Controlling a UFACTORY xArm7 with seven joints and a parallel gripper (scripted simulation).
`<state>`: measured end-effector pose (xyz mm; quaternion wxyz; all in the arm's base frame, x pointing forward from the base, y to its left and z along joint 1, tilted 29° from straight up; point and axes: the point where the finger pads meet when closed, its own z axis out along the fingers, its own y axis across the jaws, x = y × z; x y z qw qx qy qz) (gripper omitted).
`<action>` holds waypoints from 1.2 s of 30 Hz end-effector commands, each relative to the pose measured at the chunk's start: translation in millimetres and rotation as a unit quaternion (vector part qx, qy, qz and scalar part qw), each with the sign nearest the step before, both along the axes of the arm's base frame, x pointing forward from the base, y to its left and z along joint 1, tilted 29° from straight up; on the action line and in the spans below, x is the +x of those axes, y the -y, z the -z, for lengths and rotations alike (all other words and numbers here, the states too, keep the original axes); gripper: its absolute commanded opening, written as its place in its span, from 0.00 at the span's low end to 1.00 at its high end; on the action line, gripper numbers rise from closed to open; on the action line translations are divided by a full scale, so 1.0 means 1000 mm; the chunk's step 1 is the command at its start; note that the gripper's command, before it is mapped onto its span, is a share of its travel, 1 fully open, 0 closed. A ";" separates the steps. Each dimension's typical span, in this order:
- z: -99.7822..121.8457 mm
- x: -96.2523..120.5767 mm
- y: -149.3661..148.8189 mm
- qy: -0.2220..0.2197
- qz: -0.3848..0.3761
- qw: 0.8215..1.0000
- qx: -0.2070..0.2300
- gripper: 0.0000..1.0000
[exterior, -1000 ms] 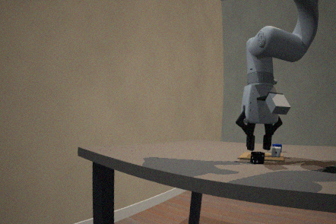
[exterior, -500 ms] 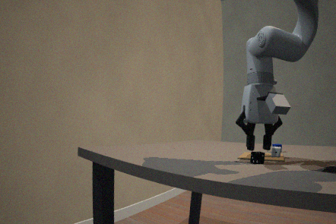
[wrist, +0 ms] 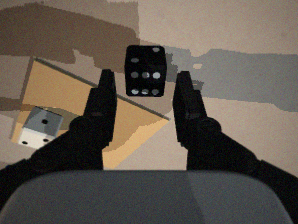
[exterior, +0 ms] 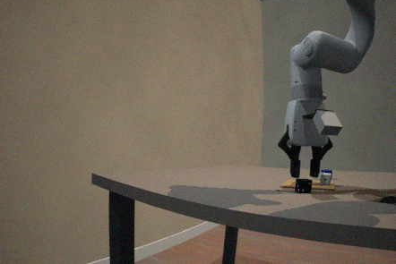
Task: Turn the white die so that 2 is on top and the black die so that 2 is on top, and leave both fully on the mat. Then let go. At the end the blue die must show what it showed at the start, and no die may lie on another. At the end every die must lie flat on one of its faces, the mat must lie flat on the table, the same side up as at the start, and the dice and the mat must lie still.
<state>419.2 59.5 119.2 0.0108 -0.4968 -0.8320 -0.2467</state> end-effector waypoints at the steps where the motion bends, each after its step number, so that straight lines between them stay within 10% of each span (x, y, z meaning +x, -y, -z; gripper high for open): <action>1: 0.002 0.002 -0.001 0.001 0.001 1.000 0.000 0.47; 36: 0.028 0.008 -0.013 0.001 0.001 1.000 0.000 0.47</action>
